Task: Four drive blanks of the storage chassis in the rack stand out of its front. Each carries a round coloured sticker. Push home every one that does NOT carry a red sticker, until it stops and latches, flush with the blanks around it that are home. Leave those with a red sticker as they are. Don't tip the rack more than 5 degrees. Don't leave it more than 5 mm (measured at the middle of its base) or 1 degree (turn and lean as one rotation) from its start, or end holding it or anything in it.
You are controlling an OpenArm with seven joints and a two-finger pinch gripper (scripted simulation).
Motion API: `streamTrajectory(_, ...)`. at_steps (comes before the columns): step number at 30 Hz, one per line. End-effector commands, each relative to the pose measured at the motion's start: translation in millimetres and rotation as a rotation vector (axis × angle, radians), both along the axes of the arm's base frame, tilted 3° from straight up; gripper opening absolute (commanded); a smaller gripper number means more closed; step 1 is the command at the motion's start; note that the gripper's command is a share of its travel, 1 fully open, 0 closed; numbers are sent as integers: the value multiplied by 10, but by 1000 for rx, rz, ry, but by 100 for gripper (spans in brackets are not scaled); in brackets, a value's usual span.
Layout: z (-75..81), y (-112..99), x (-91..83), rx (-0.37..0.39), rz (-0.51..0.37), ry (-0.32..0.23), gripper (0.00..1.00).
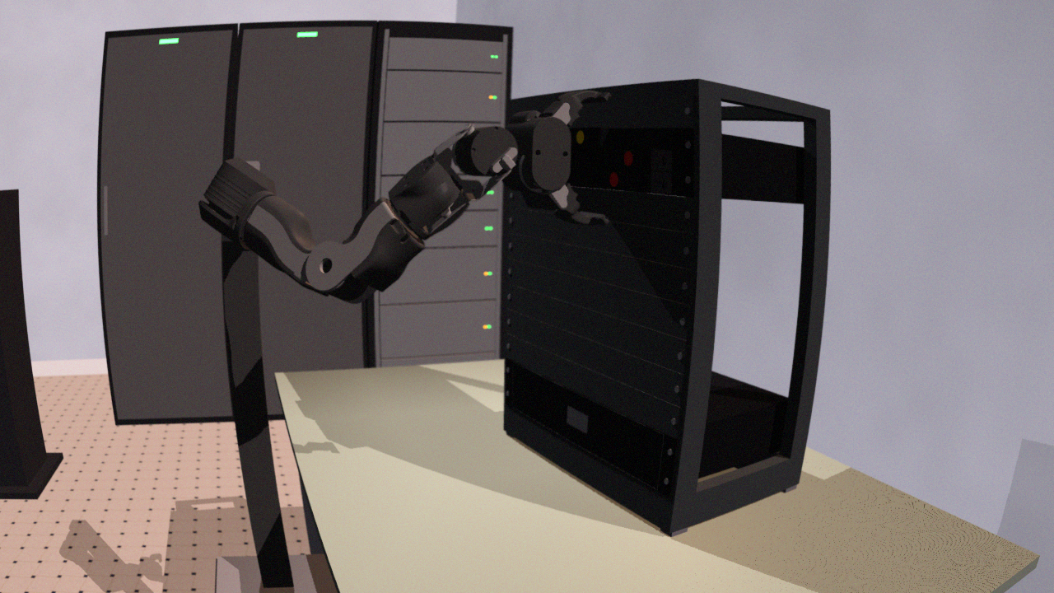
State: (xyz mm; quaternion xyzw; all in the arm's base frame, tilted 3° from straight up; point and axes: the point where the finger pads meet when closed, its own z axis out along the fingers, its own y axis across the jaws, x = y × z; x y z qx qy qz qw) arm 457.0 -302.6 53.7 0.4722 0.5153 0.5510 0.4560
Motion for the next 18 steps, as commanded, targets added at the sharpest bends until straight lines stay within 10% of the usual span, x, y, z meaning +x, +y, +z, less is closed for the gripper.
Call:
streamTrajectory(1, 41, -1, -10, -1, 1, -14, 100)
streamTrajectory(16, 41, -1, -10, -1, 1, -14, 100)
streamTrajectory(17, 41, -1, -10, -1, 1, -14, 0)
streamTrajectory(18, 41, -1, -10, -1, 1, -14, 0)
